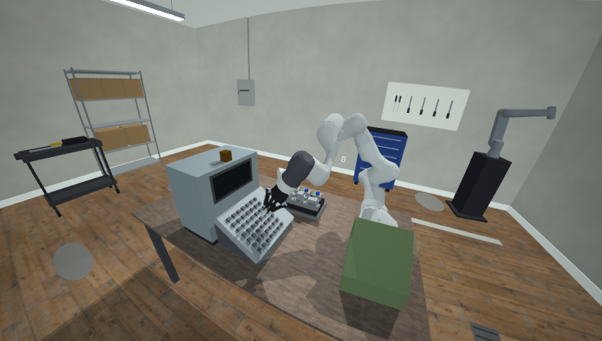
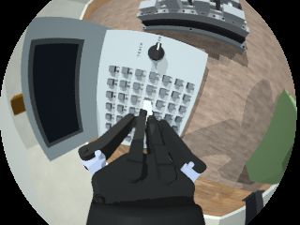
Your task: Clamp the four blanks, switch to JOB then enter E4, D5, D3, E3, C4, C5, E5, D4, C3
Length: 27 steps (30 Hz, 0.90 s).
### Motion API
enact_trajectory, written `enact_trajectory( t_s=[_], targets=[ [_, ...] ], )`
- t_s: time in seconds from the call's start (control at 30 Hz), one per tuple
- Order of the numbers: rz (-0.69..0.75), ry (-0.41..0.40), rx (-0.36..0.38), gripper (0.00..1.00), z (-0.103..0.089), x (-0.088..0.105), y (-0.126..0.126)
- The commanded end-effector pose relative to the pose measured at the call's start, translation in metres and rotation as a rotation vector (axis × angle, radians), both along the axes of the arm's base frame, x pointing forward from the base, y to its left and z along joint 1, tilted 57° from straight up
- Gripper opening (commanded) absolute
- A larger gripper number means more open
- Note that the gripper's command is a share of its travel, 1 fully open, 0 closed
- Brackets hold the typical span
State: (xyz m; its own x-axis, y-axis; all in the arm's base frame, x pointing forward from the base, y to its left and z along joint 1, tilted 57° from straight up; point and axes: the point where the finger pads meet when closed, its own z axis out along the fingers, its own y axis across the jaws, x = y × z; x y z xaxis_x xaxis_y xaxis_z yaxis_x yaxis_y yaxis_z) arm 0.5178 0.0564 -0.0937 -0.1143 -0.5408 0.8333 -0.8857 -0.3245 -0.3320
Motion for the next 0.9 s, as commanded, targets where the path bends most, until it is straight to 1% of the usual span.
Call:
enact_trajectory(
  t_s=[0.0,0.13,0.33,0.4,0.67,0.87],
  targets=[
    [-0.001,0.005,-0.005,0.0,0.001,-0.002,0.0],
    [-0.001,0.005,-0.005,0.0,-0.001,0.002,0.004],
    [-0.001,0.005,-0.005,0.0,-0.013,0.025,0.024],
    [-0.001,0.005,-0.005,0.0,-0.015,0.03,0.028],
    [-0.001,0.005,-0.005,0.0,-0.016,0.032,0.029],
    [-0.001,0.005,-0.005,0.0,-0.019,0.035,0.025]
  ],
)
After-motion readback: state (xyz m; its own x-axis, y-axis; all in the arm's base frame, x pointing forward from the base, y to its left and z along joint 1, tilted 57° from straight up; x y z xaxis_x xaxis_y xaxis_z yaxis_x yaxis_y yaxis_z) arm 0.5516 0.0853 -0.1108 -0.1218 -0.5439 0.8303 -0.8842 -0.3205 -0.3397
